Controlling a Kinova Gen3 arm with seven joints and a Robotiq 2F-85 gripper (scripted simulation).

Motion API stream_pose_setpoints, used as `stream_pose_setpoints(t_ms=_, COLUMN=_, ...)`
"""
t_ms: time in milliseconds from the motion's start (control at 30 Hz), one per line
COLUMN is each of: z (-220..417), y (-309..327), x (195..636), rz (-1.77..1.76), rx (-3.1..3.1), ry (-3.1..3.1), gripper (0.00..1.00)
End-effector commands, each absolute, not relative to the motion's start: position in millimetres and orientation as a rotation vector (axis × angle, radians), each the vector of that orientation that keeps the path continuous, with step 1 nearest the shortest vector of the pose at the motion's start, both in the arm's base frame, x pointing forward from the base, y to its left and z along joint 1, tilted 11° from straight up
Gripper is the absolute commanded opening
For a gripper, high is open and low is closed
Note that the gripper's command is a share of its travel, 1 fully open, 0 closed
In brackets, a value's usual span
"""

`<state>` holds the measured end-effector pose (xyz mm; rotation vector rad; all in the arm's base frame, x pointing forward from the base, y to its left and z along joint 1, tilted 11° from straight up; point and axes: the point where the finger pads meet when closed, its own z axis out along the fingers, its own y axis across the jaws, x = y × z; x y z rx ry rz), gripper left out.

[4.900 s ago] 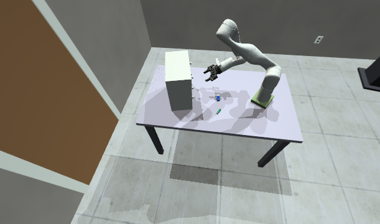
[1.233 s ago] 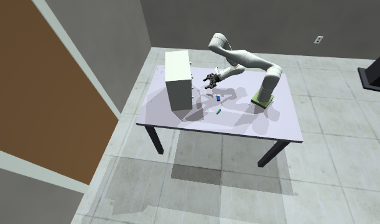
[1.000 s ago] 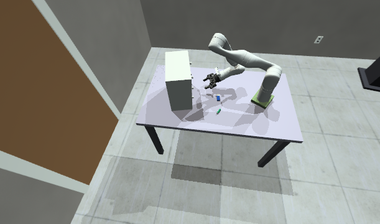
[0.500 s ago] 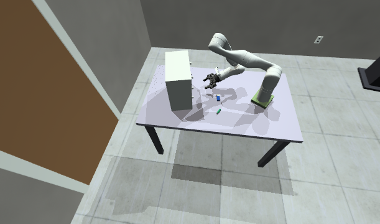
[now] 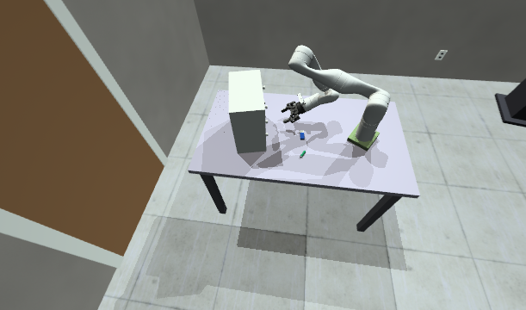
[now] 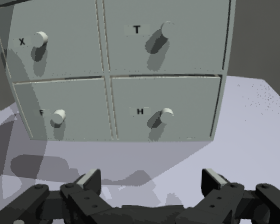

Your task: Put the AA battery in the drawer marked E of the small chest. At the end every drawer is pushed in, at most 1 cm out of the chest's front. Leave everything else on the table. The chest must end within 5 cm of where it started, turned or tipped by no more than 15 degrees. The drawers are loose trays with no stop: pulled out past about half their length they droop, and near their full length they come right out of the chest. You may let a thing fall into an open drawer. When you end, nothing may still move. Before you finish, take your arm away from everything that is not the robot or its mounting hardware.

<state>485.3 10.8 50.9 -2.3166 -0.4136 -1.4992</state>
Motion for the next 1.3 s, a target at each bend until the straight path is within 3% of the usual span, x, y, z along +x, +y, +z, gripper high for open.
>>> stream_pose_setpoints(t_ms=0, z=54.4, y=10.0, x=486.0, rz=-1.504, rx=-2.315, ry=-0.414, gripper=1.0)
stream_pose_setpoints(t_ms=533, z=116.2, y=-0.8, x=481.8, rz=-1.504, rx=-2.315, ry=-0.414, gripper=1.0)
stream_pose_setpoints(t_ms=1267, z=129.3, y=-3.1, x=480.8, rz=-1.503, rx=-2.316, ry=-0.415, gripper=1.0)
